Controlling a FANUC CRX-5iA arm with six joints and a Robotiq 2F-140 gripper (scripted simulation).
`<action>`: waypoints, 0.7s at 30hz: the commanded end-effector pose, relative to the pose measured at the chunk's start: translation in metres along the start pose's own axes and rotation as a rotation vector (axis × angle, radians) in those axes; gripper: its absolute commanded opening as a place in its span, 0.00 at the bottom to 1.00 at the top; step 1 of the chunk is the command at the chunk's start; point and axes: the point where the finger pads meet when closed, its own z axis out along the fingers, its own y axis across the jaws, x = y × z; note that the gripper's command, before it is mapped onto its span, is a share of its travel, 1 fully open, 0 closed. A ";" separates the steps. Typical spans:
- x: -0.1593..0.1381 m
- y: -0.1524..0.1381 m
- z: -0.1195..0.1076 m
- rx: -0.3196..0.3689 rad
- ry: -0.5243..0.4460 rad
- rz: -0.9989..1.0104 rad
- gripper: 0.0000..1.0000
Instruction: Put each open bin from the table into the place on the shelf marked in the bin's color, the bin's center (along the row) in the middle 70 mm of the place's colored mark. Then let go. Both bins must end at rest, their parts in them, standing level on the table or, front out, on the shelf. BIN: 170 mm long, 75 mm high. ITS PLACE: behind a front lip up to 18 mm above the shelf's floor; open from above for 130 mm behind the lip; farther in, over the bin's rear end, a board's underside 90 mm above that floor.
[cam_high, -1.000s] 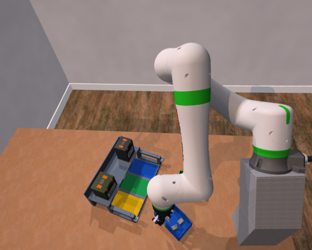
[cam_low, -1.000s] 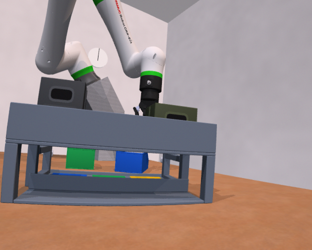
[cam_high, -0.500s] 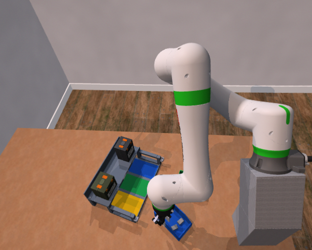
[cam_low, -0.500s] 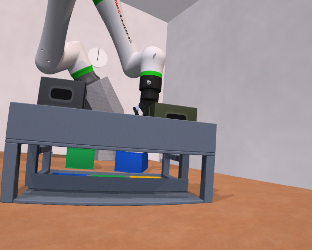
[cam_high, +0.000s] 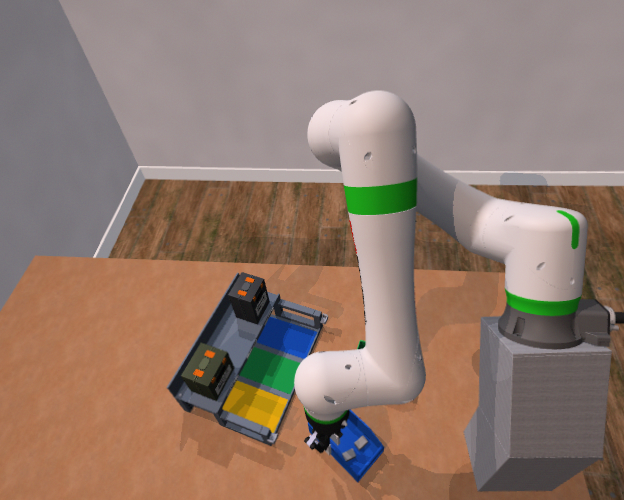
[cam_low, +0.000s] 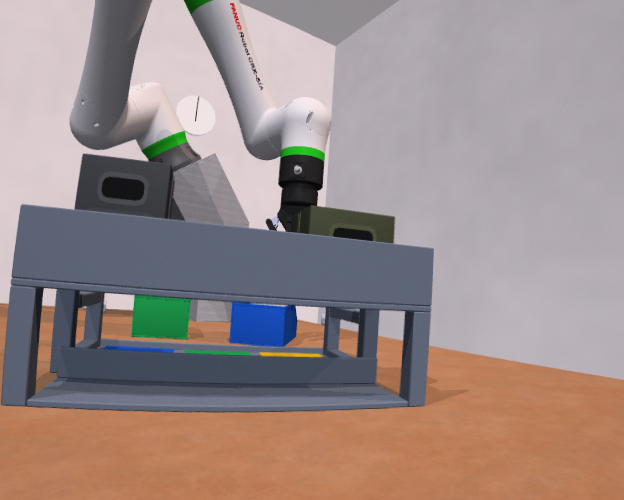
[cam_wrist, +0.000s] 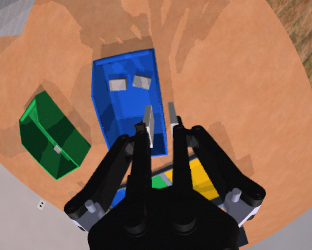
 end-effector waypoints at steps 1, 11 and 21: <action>0.000 0.000 0.001 -0.001 0.000 0.000 0.15; 0.000 0.000 0.014 -0.001 0.000 0.000 0.15; 0.000 0.000 0.024 -0.001 0.000 0.000 0.15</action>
